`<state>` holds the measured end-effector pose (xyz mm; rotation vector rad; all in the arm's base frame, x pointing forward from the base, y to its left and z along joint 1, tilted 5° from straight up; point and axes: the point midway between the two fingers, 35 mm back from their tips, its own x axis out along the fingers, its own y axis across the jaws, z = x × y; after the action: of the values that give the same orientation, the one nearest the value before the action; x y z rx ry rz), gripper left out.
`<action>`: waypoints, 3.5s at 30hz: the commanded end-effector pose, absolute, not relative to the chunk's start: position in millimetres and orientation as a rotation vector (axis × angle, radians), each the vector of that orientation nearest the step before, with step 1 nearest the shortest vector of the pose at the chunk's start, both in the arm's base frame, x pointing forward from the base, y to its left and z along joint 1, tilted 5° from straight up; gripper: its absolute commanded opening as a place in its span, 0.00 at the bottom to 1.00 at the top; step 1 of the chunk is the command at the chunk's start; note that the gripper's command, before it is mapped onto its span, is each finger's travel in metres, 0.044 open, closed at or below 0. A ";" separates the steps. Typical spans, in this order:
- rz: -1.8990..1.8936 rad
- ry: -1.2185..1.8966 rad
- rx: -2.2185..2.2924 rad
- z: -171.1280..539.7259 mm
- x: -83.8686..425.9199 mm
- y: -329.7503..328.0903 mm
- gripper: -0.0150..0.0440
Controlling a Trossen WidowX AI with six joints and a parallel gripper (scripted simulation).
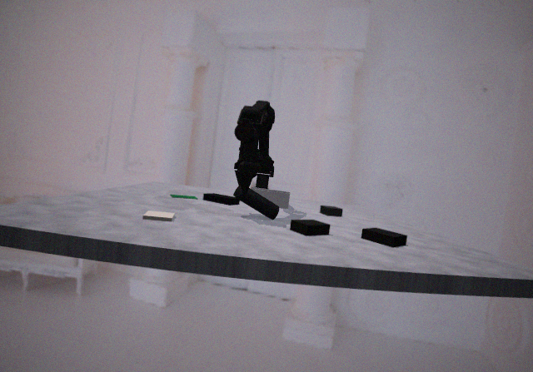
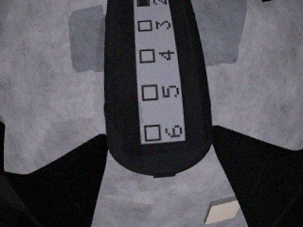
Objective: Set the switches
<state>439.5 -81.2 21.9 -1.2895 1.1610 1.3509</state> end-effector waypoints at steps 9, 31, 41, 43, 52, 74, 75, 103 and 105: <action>1.355 1.156 -1.288 30.0 439.1 -71.5 0.82; 1.356 1.155 -1.287 42.1 437.7 -58.4 0.82; 1.356 1.155 -1.286 47.0 436.9 -52.0 0.82; 1.356 1.155 -1.286 48.0 436.8 -50.6 0.82; 1.356 1.155 -1.286 52.0 436.1 -44.5 0.82; 1.357 1.154 -1.285 60.4 434.1 -28.7 0.82; 1.357 1.153 -1.285 60.8 434.0 -28.0 0.82; 1.358 1.152 -1.283 68.2 431.1 -6.5 0.83; 1.358 1.152 -1.283 68.6 430.9 -5.0 0.83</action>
<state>432.1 -13.9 70.0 -1.2945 1.1640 1.3421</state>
